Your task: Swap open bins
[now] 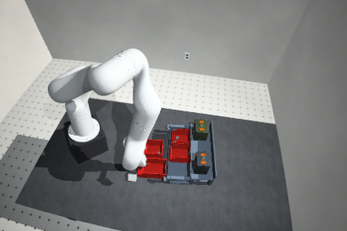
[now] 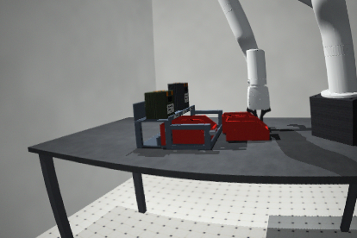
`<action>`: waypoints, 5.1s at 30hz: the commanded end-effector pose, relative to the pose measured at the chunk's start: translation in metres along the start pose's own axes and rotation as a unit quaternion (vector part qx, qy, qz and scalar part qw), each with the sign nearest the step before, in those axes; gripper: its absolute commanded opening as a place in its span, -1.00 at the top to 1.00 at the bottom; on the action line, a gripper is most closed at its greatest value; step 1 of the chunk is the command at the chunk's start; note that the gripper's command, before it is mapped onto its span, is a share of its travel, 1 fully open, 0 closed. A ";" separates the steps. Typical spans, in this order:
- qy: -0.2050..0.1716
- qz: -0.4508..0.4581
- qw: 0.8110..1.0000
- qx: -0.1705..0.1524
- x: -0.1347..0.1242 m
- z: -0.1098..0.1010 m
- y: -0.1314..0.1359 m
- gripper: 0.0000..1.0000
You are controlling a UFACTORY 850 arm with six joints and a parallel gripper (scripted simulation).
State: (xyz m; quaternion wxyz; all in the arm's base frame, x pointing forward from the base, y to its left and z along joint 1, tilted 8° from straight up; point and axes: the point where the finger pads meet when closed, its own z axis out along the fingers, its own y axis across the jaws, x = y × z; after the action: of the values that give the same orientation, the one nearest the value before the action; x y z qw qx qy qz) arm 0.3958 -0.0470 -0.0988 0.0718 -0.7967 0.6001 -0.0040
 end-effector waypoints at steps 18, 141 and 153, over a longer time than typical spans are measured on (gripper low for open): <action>0.000 0.000 1.000 0.000 0.000 0.002 0.000 1.00; 0.000 0.000 1.000 0.000 0.000 -0.078 0.000 1.00; 0.000 0.000 1.000 0.000 0.000 -0.078 0.000 1.00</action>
State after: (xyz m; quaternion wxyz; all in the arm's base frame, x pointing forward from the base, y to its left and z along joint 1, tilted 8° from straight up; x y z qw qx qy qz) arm 0.3885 -0.0555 -0.0220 0.0717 -0.7967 0.6001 -0.0039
